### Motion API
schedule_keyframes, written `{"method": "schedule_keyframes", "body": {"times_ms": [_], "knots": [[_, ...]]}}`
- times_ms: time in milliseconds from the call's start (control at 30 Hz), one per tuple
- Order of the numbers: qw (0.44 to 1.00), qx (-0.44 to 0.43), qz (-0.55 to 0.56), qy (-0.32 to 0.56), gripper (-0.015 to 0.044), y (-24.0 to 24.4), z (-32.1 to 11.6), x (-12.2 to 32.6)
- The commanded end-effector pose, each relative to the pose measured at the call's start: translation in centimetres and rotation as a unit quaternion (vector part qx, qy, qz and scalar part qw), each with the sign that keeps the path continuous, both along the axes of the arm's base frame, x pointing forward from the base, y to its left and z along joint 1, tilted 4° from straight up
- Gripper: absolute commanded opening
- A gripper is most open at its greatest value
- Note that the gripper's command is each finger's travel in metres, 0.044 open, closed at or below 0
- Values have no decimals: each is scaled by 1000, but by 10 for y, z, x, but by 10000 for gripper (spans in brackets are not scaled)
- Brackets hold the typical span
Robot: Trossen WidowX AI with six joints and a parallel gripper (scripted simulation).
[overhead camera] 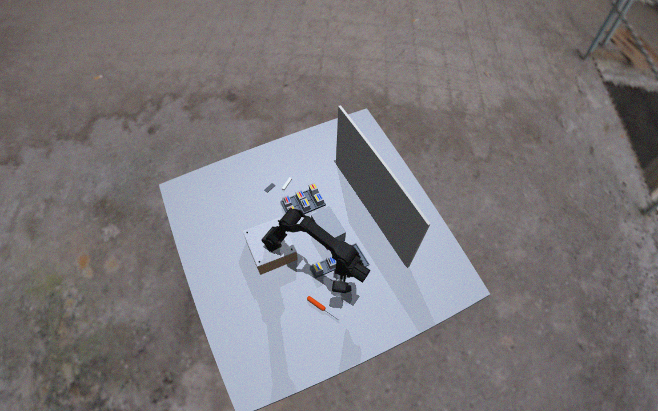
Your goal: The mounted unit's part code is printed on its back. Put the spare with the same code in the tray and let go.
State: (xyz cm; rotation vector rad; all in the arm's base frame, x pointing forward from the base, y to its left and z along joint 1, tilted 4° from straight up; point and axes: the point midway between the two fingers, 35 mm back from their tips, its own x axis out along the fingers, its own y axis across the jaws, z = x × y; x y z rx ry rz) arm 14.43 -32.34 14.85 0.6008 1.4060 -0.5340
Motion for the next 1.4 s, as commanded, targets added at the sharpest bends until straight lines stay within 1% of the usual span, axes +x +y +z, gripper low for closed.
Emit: {"method": "schedule_keyframes", "body": {"times_ms": [0, 167, 333, 500, 633, 833, 1000, 1367], "knots": [[999, -18, 44, 13, 440, 32, 4, 55], [993, -26, 118, 16, 440, 82, 6, 115], [981, -36, 190, 17, 440, 143, 8, 162], [964, -46, 260, 15, 440, 213, 9, 194], [950, -53, 308, 12, 440, 264, 11, 208], [949, -54, 311, 11, 440, 268, 8, 209], [949, -54, 311, 11, 440, 266, -46, 214], [949, -54, 311, 11, 440, 266, -49, 214]]}}
